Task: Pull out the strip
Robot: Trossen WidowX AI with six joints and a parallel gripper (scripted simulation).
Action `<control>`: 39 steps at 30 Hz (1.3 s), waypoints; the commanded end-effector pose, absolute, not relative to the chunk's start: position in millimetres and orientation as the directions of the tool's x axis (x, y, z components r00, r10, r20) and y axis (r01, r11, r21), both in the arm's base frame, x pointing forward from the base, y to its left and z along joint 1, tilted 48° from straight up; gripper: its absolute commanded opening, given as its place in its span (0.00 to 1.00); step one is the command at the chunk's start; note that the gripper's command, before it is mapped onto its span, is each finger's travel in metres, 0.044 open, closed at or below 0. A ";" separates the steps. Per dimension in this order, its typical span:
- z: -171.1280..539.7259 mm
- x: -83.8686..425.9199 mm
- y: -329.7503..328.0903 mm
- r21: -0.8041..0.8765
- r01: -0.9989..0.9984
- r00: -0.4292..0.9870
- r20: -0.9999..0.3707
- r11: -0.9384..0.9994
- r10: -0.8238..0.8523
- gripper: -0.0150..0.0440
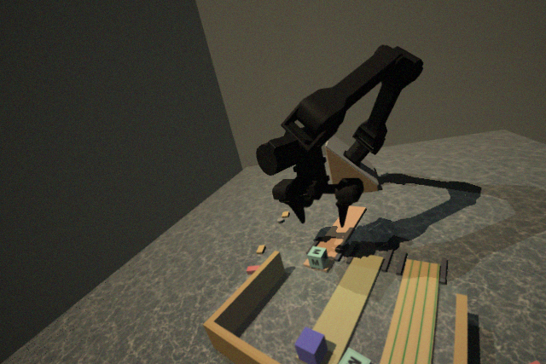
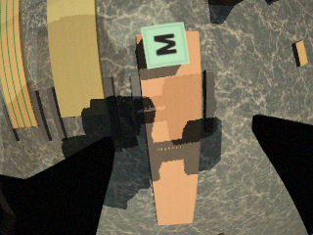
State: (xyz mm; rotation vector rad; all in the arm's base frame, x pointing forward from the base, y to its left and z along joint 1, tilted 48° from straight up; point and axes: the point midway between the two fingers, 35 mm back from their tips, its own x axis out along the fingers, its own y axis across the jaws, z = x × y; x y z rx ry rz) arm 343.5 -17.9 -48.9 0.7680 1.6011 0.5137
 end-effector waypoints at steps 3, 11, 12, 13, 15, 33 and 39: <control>-52.5 366.3 -19.4 0.709 0.198 -0.057 -0.681 0.677 0.730 1.00; -55.8 395.7 -19.5 0.710 0.197 -0.056 -0.681 0.677 0.730 1.00; -56.0 395.7 -19.3 0.710 0.197 -0.056 -0.681 0.677 0.730 0.96; -56.6 395.8 -18.7 0.710 0.197 -0.056 -0.681 0.677 0.730 0.91; -58.4 395.8 -16.8 0.709 0.197 -0.056 -0.681 0.677 0.730 0.82; -79.0 394.9 4.7 0.710 0.197 -0.055 -0.681 0.676 0.731 0.68; -85.6 394.0 11.9 0.710 0.197 -0.056 -0.680 0.676 0.731 0.68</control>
